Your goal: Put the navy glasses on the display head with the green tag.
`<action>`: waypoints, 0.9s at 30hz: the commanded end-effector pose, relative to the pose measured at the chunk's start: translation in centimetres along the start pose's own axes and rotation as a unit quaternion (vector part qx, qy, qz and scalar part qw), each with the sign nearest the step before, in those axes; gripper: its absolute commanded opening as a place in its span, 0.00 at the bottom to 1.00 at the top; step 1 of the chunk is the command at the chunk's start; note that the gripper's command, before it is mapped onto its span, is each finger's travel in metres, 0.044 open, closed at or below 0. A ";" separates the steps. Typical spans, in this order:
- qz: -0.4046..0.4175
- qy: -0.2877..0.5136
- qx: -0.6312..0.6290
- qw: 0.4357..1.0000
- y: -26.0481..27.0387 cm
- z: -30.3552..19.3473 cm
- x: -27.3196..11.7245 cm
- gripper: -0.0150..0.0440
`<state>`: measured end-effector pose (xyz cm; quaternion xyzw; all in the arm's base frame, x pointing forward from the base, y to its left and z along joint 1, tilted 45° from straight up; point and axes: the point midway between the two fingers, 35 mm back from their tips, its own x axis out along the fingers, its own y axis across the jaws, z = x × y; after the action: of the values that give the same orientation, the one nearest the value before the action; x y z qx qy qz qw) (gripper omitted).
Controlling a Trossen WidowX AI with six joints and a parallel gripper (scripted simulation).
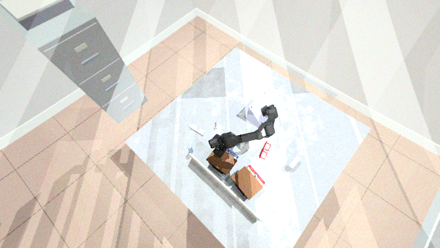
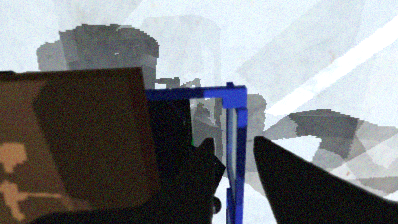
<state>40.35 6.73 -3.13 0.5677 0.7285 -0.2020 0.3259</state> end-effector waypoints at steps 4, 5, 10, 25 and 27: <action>0.001 -0.003 0.001 1.000 -0.2 -0.1 -3.0 0.44; 0.001 -0.003 0.001 1.000 -0.2 -0.1 -3.0 0.44; 0.001 -0.003 0.001 1.000 -0.4 -0.1 -3.1 0.44; 0.000 -0.003 0.002 1.000 -4.8 0.0 -4.2 0.44; 0.000 -0.003 0.002 1.000 -5.8 0.0 -4.7 0.44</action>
<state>36.92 2.80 -0.46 0.5688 0.7265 -0.2021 0.3284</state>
